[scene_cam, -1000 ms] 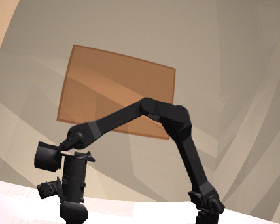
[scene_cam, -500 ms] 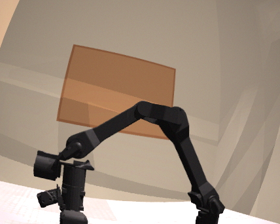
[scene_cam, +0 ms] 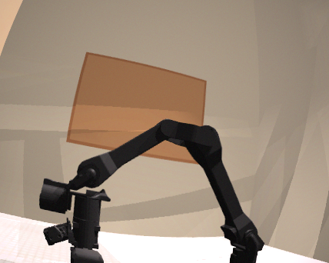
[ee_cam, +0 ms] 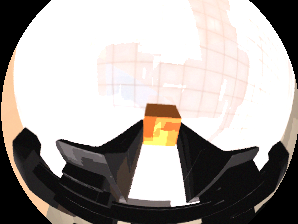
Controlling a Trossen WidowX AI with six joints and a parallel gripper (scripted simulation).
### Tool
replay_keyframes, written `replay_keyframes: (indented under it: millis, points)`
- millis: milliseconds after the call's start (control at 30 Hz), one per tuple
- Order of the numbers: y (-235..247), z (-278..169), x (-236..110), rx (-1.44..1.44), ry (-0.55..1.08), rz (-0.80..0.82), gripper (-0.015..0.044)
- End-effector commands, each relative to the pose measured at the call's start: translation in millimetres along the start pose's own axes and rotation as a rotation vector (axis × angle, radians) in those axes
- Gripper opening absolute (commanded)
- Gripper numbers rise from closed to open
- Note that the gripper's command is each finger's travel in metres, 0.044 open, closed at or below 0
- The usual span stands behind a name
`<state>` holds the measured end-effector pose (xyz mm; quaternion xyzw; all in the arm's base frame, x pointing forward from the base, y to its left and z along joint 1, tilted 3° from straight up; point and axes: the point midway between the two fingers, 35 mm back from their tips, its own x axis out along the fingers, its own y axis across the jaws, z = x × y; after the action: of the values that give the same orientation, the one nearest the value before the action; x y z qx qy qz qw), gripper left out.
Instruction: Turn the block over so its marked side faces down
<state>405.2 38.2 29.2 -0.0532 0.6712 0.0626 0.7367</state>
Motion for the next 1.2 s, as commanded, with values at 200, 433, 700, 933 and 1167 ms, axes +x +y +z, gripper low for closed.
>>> replay_keyframes:
  millis: [200, 433, 700, 933, 1167]
  points:
    - [-0.6, -0.6, 2.0, 0.0, 0.005, -0.005, 0.0025]
    - [-0.6, -0.1, -16.9, 0.0, 0.004, -0.005, 0.0]
    - [-0.5, 0.0, -27.4, 0.001, -0.005, -0.005, 0.0]
    - [-0.9, 2.5, -22.2, 0.002, -0.104, -0.004, 0.0]
    - [-1.1, 3.4, -18.5, 0.003, -0.204, -0.004, 0.0]
